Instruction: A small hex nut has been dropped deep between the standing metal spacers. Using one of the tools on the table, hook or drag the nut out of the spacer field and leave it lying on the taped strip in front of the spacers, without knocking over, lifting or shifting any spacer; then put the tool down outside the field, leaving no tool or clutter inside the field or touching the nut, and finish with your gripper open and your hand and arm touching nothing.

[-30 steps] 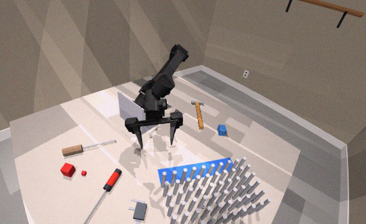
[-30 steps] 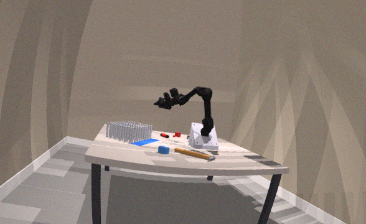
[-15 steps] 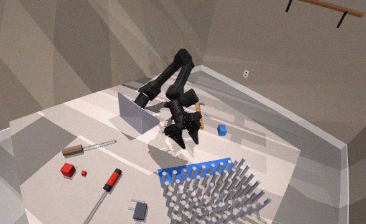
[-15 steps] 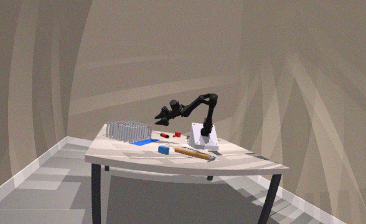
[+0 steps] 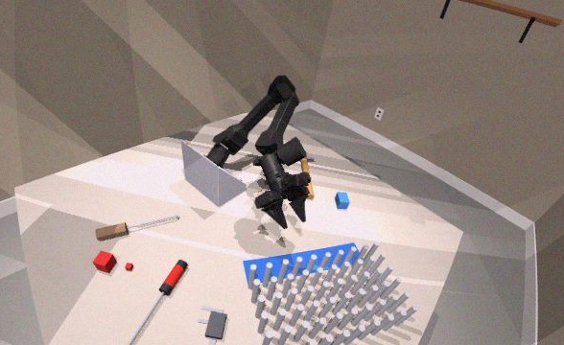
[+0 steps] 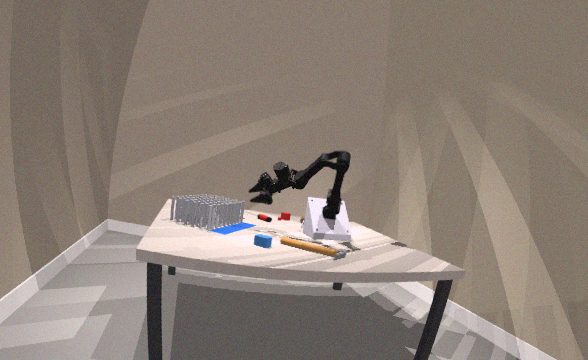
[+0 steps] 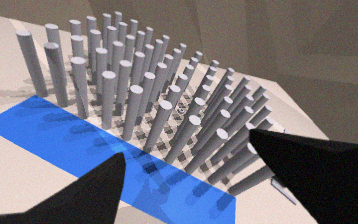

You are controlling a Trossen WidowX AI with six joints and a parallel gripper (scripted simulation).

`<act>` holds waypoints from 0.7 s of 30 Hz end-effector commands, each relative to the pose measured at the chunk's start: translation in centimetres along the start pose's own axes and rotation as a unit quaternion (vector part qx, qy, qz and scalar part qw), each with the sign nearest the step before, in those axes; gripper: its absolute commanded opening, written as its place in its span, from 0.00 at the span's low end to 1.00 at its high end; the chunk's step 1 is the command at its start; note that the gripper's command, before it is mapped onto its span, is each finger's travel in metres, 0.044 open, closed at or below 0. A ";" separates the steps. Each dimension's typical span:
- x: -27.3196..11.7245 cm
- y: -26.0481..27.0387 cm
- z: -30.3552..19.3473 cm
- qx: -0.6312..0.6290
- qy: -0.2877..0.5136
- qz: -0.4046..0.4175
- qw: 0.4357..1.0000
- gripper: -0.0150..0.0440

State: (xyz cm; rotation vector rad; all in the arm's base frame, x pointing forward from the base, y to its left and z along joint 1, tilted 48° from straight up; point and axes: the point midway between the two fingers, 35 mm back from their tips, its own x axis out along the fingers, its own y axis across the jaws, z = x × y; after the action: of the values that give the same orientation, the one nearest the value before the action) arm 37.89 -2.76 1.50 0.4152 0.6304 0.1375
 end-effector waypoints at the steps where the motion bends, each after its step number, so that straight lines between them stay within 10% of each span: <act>1: 0.0 0.1 -0.2 -0.002 0.001 0.000 1.000 1.00; 21: 0.2 -1.1 -0.2 -0.015 0.009 -0.014 1.000 1.00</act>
State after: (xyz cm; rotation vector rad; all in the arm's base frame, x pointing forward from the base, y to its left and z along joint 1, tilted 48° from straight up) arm 37.81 -2.83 1.37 0.4043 0.6335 0.1388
